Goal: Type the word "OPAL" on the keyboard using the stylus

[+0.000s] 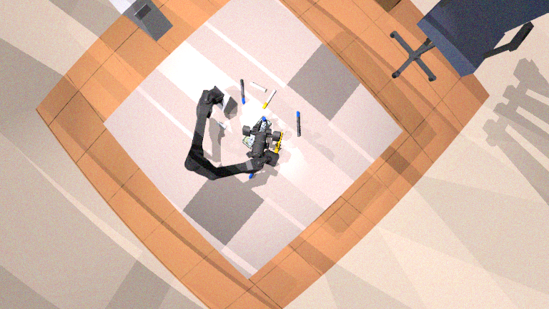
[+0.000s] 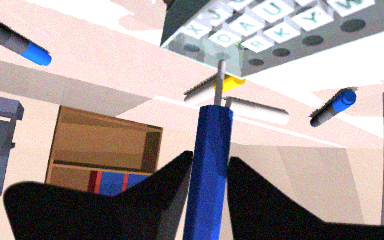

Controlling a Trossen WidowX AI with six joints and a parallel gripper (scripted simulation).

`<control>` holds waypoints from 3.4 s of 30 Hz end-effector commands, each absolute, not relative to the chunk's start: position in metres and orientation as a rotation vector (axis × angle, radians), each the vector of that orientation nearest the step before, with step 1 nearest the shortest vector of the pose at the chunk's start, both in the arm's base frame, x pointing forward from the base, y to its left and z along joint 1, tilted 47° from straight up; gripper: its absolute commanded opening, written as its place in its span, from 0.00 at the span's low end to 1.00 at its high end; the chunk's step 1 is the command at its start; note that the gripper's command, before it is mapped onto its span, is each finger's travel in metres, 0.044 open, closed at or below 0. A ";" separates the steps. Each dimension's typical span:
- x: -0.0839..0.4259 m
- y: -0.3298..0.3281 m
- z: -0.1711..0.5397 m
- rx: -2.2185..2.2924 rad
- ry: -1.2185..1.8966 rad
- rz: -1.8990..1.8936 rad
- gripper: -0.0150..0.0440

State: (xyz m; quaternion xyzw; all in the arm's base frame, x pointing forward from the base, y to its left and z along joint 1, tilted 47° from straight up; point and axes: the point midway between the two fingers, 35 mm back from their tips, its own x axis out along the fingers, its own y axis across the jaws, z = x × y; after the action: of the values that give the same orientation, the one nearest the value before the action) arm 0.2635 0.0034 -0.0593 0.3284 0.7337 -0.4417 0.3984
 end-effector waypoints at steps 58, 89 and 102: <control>0.264 -0.009 -0.070 0.827 1.854 -1.118 0.39; 0.271 -0.007 -0.020 0.821 1.849 -1.113 0.25; 0.271 -0.063 0.045 0.825 1.851 -1.122 0.25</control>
State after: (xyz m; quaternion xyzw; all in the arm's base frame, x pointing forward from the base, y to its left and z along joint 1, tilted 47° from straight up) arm 0.2733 -0.0547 0.0359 0.3309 0.7288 -0.4438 0.4030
